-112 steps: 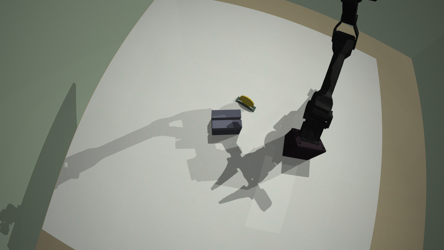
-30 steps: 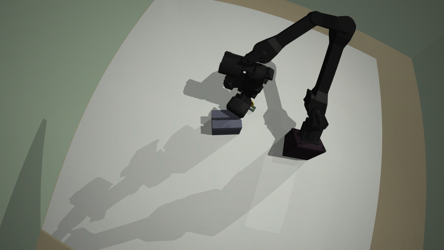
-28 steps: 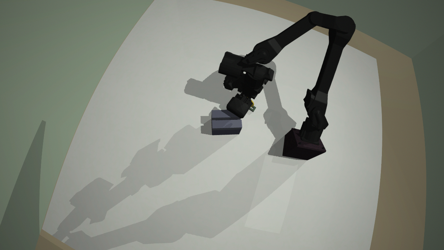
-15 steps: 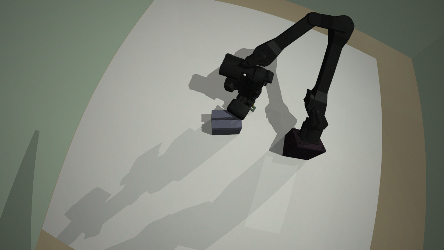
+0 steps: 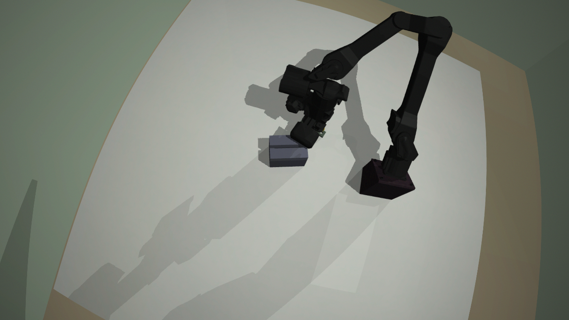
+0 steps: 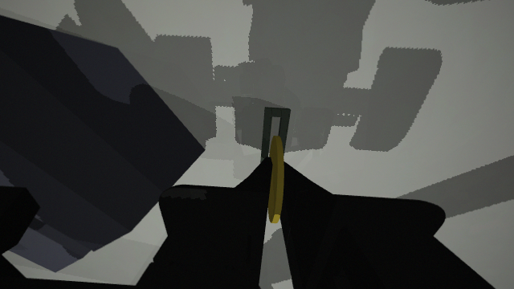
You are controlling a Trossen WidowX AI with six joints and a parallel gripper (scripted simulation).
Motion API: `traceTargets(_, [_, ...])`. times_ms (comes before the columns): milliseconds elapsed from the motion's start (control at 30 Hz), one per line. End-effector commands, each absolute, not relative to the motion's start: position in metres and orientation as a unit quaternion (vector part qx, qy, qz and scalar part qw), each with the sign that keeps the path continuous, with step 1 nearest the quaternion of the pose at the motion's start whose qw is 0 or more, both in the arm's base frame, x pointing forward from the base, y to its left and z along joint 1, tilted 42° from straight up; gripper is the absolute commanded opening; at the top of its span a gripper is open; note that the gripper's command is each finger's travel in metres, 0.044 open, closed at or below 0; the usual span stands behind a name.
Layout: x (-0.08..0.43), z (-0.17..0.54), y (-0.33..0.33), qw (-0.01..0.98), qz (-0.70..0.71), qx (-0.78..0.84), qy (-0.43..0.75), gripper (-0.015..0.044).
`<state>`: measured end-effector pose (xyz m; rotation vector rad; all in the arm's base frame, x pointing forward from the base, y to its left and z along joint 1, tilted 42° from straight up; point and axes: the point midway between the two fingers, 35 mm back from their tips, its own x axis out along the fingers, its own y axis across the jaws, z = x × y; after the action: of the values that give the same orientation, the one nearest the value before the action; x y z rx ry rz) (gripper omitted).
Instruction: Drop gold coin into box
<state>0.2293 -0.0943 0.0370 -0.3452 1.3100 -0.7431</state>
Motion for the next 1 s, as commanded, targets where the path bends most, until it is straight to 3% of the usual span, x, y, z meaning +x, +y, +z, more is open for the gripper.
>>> traceTargets(0, [0.232, 0.042, -0.089, 0.719, -0.335, -0.154, 0.589, 0.0])
traceTargets(967, [0.227, 0.094, -0.042, 0.721, -0.334, -0.153, 0.588, 0.0])
